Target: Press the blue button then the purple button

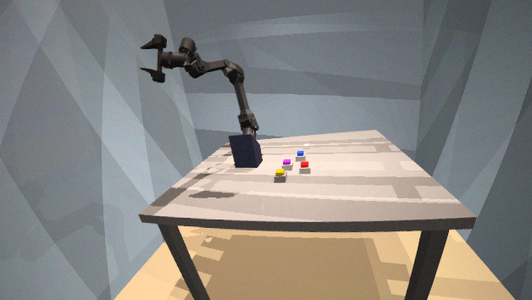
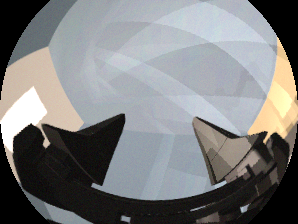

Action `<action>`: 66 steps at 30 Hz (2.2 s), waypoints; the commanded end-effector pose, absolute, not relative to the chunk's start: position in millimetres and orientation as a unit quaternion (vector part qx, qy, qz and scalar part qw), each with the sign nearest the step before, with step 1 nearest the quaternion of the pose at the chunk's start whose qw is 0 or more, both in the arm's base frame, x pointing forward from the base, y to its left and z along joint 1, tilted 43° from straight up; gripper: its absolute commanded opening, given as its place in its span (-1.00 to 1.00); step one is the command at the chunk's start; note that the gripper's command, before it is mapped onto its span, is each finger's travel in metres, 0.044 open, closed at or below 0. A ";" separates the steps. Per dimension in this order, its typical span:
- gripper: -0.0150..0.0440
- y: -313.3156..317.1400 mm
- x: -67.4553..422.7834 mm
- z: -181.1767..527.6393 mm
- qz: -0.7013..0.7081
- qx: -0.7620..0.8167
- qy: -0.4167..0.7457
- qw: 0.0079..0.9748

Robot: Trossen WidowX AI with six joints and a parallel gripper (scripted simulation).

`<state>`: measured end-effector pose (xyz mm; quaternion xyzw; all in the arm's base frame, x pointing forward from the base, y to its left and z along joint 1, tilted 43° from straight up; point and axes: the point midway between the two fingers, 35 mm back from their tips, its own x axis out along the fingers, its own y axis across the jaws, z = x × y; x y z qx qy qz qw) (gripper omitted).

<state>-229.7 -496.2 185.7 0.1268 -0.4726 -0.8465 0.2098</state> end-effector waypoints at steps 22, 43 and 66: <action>0.86 -464.4 163.2 58.5 -0.644 0.308 0.216 0.666; 0.86 -151.5 305.1 13.2 -0.046 0.234 0.595 0.768; 0.60 49.3 255.1 34.7 0.319 0.199 0.654 0.656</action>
